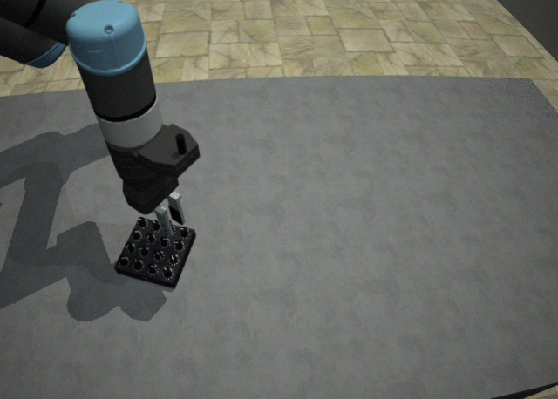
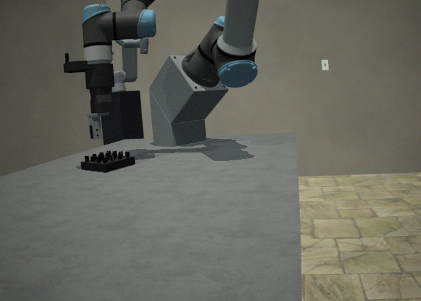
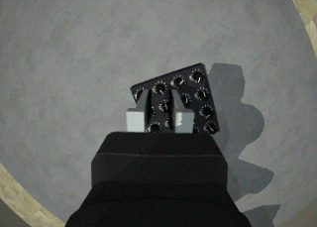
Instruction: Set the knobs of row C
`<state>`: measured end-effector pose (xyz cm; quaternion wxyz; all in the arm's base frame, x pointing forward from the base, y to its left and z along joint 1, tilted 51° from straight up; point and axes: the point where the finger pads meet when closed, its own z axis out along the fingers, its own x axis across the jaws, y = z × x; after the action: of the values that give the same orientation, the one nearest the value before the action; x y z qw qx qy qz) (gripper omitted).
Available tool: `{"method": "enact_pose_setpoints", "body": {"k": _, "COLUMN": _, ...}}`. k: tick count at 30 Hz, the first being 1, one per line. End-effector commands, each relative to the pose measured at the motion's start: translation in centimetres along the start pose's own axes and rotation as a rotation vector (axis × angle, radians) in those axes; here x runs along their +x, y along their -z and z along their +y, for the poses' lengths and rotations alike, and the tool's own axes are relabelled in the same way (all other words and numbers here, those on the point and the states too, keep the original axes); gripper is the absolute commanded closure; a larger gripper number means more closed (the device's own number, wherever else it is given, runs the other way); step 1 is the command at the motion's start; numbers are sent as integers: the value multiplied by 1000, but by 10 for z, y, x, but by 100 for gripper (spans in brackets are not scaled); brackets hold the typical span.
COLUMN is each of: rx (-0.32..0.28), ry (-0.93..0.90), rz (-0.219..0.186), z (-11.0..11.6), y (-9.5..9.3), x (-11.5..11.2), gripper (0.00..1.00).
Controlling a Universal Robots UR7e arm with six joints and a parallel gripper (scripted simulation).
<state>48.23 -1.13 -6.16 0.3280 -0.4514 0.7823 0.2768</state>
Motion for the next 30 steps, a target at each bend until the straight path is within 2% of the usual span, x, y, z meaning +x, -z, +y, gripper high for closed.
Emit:
{"method": "enact_pose_setpoints", "body": {"k": 1, "rx": -3, "ry": -2, "rz": -2, "z": 2, "y": -4, "x": 0, "gripper": 54}}
{"method": "enact_pose_setpoints", "body": {"k": 30, "rx": -3, "ry": -2, "rz": -2, "z": 2, "y": -34, "x": 0, "gripper": 54}}
